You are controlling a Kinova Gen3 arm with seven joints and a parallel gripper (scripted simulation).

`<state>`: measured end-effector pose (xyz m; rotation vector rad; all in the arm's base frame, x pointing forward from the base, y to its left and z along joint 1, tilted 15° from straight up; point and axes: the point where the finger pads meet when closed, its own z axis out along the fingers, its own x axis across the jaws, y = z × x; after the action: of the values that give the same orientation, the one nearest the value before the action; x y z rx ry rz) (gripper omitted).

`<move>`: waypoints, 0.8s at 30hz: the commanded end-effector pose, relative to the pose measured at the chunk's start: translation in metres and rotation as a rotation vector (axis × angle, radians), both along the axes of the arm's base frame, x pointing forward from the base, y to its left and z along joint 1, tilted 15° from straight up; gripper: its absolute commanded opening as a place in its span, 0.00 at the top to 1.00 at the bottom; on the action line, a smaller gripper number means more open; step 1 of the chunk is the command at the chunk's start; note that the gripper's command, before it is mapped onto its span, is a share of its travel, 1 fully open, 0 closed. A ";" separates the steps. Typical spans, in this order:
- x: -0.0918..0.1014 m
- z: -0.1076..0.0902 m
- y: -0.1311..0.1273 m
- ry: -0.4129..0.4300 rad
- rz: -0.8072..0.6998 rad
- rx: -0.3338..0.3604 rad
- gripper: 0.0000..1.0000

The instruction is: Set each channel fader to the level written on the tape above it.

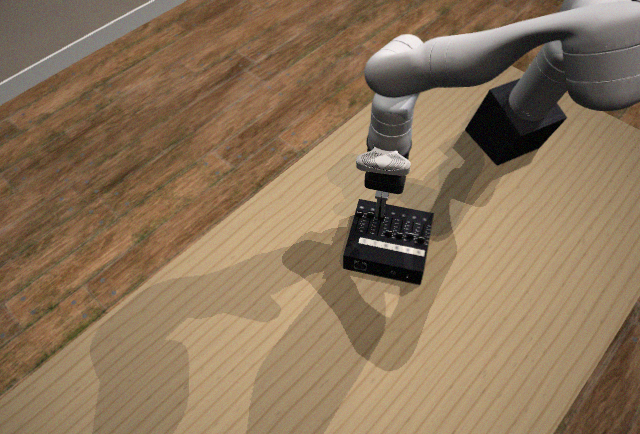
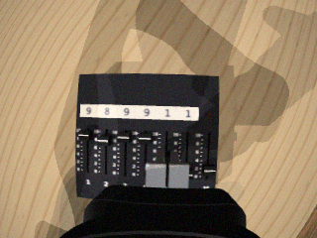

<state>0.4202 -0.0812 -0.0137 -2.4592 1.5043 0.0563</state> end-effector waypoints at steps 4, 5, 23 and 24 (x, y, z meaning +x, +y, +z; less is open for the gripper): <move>0.001 0.004 0.001 -0.001 -0.001 0.005 1.00; 0.001 0.004 0.001 -0.001 -0.001 0.005 1.00; -0.002 0.028 -0.005 -0.001 -0.001 0.005 0.00; -0.002 0.033 -0.006 -0.001 -0.001 0.005 0.00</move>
<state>0.4156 -0.0867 0.0044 -2.4632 1.5063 0.0645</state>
